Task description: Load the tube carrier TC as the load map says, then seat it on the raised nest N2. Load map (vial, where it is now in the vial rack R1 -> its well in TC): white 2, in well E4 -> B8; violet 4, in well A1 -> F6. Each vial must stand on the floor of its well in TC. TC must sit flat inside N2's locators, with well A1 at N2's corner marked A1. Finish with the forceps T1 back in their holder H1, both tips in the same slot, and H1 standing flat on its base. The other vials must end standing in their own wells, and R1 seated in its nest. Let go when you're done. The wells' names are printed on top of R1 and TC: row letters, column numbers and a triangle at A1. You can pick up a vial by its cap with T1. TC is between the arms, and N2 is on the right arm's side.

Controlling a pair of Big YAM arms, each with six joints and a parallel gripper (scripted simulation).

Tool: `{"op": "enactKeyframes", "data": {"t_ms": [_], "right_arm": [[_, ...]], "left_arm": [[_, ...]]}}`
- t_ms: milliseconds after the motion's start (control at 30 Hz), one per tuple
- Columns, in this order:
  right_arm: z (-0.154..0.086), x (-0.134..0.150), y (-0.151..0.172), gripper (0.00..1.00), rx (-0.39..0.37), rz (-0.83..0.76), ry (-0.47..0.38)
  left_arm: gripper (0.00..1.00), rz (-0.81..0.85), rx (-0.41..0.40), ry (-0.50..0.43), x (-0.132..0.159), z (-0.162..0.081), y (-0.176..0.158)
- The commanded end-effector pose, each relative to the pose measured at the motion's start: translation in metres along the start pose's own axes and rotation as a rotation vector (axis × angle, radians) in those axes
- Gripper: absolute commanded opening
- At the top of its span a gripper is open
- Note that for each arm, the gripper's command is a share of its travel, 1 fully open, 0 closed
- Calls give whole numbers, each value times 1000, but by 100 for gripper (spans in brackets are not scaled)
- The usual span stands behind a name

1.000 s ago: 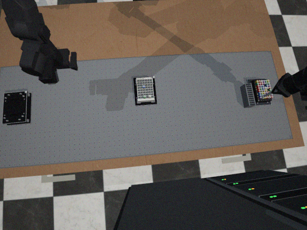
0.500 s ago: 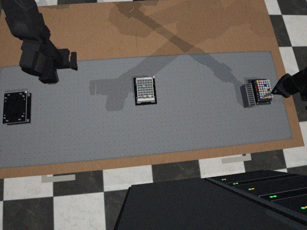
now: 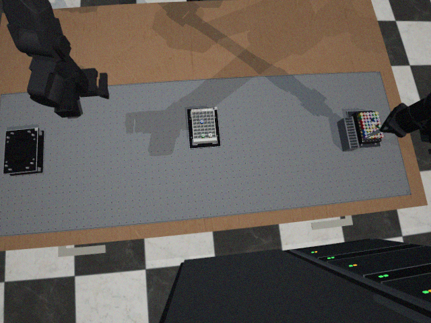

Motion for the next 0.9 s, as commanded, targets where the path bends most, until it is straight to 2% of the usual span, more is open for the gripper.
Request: {"op": "enactKeyframes", "data": {"t_ms": [0,867], "right_arm": [[-4,-8,-3,100,8,2,-16],[-4,-8,-3,100,8,2,-16]], "left_arm": [[11,18,17,-30,-14,5,-15],[11,20,19,-37,-15,11,-15]]}}
Point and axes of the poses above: on each arm, the point where the finger pads meet when closed, its own z axis out along the fingers, its own y axis across the jaws, x = y × z, the point moved 5 cm from there along -z, back along the fingers, and after that the axes turned 7 degrees about -z, right-handed, at the moved point
